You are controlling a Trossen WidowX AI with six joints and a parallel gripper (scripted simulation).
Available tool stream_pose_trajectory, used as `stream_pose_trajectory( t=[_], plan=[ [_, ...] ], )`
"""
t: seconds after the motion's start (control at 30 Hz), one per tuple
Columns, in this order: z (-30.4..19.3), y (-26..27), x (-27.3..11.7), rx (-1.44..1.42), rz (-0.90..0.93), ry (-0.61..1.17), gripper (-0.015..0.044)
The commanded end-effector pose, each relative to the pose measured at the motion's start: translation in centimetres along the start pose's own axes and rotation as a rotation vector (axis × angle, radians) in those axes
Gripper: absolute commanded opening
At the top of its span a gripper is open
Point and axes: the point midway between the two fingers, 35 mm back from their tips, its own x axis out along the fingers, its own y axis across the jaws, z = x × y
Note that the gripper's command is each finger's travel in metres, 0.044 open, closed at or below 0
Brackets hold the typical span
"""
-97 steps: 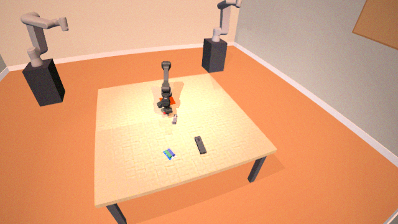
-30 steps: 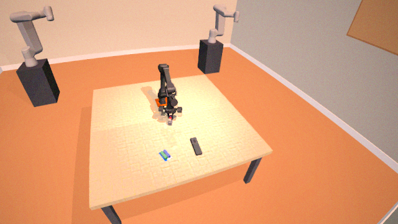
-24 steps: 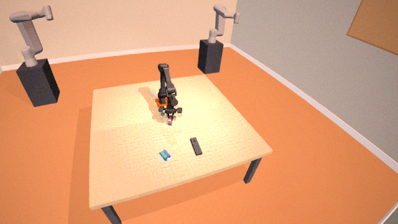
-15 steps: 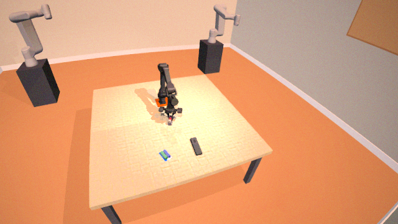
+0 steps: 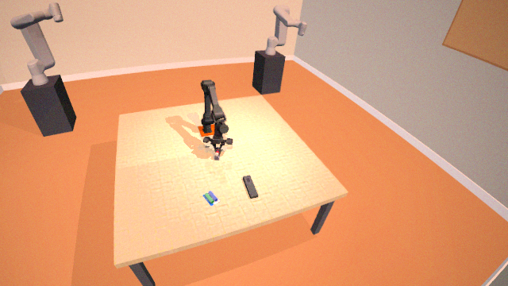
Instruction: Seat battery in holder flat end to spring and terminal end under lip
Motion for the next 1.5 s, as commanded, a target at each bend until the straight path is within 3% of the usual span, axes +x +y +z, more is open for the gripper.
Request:
stream_pose_trajectory(
  t=[0.0,0.53,1.47],
  plan=[
    [-0.2,-0.1,0.1,0.006,-0.003,-0.027,0.0063],
    [-0.9,-0.1,0.4,0.011,-0.005,-0.126,0.0063],
    [-3.1,-0.1,-0.2,0.011,-0.003,-0.121,0.0063]
  ],
)
